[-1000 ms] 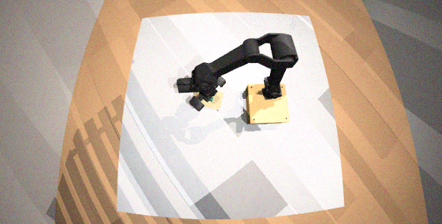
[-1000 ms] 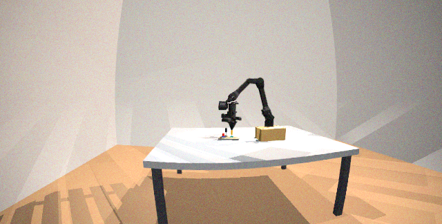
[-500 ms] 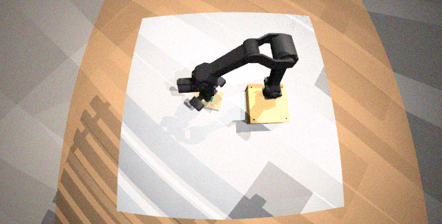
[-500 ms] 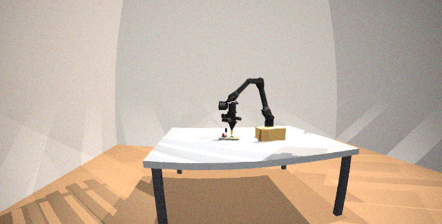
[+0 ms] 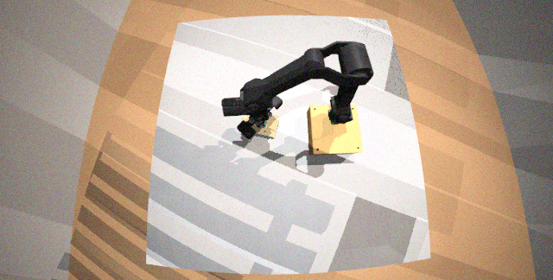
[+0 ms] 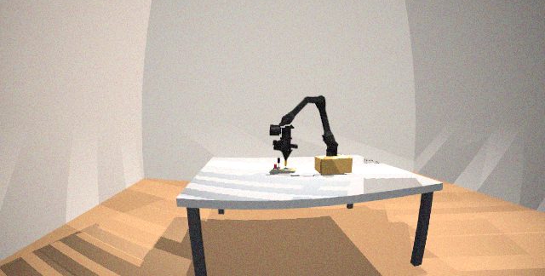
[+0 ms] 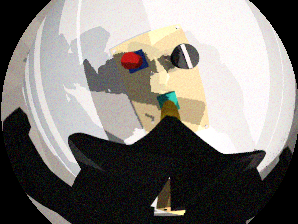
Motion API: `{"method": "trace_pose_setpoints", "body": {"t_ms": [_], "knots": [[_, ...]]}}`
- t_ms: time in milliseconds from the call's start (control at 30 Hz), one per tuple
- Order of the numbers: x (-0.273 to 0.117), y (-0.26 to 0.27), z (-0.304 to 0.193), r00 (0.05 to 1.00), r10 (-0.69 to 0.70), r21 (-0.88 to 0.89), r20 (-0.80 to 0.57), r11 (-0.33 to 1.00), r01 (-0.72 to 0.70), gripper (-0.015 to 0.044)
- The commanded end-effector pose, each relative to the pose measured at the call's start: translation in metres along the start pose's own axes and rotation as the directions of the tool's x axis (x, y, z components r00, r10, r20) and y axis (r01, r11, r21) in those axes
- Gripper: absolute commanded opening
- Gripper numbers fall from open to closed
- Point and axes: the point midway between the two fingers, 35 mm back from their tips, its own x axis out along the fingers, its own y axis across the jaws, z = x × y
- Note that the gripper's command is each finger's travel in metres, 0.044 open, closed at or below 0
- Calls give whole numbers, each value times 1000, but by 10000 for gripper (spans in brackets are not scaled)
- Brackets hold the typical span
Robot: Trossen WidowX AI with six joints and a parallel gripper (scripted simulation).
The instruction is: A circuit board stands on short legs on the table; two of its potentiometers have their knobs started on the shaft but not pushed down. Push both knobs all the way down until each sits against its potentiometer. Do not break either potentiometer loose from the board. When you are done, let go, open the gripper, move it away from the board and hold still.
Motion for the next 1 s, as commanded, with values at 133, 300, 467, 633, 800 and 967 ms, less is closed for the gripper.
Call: {"method": "trace_pose_setpoints", "body": {"t_ms": [133, 300, 467, 633, 800, 967], "knots": [[10, 0, 1, 1000, -7, -1, -3, 1000, 7, 0], [10, 0, 1, 1000, -7, -1, -3, 1000, 7, 0], [12, 0, 1, 1000, -7, -1, -3, 1000, 7, 0], [12, 0, 1, 1000, -7, -1, -3, 1000, 7, 0], [12, 0, 1, 1000, -7, -1, -3, 1000, 7, 0], [14, 0, 1, 1000, -7, -1, -3, 1000, 7, 0]]}}
